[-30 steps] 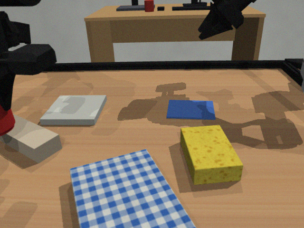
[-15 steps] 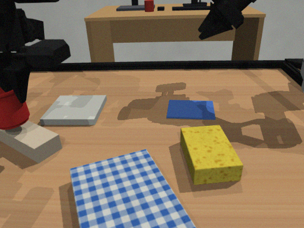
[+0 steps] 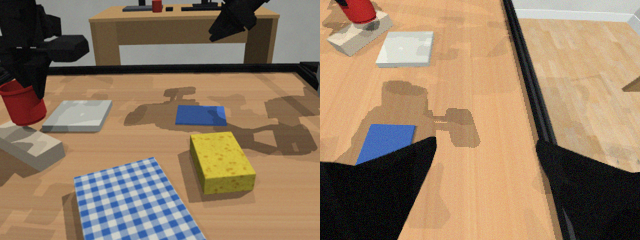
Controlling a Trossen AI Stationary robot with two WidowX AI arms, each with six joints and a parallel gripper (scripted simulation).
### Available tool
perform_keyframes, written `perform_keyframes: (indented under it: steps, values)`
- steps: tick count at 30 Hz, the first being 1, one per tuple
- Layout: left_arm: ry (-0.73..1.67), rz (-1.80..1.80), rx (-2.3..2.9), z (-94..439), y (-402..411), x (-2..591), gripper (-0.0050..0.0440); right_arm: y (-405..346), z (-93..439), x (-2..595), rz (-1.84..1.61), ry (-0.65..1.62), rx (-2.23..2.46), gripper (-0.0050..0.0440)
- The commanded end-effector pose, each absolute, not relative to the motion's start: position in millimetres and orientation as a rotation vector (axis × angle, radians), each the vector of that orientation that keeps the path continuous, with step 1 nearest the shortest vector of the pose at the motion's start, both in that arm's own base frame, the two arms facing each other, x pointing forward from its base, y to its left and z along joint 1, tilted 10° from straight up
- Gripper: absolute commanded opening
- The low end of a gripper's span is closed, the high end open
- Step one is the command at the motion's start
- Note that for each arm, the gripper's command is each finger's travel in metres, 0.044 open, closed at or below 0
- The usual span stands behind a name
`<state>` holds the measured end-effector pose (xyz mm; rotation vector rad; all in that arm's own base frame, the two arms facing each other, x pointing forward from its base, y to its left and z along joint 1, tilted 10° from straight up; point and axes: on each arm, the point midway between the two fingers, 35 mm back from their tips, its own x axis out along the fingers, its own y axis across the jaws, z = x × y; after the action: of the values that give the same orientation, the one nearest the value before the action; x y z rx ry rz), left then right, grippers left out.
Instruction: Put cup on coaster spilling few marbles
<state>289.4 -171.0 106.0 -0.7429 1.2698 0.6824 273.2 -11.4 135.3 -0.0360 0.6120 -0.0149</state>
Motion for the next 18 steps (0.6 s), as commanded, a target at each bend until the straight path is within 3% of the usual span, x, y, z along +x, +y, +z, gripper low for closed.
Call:
perform_keyframes:
  steps: [1,18]
  values:
    - [1.271,0.677,-0.746,109,-169,299,0.0,-11,135,273,-0.015,0.612,-0.036,0.04]
    - [1.271,0.676,-0.746,118,-148,331,0.0,-11,135,273,-0.015,0.612,-0.036,0.04]
